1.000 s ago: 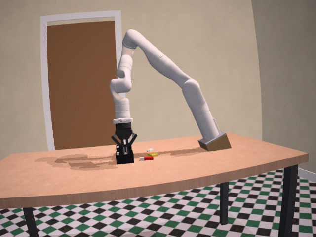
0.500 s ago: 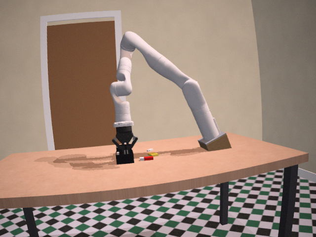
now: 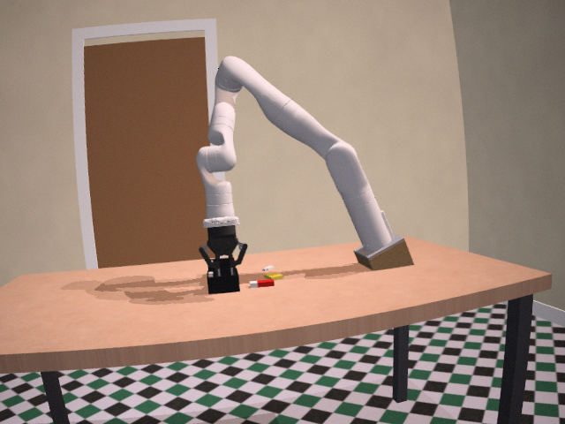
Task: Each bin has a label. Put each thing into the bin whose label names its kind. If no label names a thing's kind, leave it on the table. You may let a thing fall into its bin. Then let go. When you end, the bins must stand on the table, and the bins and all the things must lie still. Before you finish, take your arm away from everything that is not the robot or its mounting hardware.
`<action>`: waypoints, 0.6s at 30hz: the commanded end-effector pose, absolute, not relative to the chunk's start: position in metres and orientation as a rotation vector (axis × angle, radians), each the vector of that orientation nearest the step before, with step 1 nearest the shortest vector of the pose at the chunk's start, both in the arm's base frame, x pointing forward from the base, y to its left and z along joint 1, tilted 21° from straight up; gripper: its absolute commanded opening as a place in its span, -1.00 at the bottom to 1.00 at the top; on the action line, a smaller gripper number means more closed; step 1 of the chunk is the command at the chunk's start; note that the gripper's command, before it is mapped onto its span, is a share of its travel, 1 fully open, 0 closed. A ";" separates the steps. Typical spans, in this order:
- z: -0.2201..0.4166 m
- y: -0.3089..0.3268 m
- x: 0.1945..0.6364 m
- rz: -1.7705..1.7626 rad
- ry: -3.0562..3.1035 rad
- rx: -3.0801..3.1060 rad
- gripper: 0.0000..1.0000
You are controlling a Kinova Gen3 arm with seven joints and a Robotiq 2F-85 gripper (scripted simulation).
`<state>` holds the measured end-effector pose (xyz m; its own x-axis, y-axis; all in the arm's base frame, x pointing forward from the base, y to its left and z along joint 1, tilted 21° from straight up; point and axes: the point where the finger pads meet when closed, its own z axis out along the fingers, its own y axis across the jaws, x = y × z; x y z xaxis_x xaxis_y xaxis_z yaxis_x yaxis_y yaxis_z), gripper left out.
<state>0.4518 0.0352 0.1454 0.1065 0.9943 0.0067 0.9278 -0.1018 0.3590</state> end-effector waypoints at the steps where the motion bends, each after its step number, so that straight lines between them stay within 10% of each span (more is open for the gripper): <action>1: 0.145 0.035 0.452 0.363 1.907 2.119 -0.41; 18: 0.158 0.035 0.448 0.359 1.907 2.117 -0.41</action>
<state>0.4477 0.0369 0.1514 0.1005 0.9949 0.0098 0.9297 -0.0974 0.3553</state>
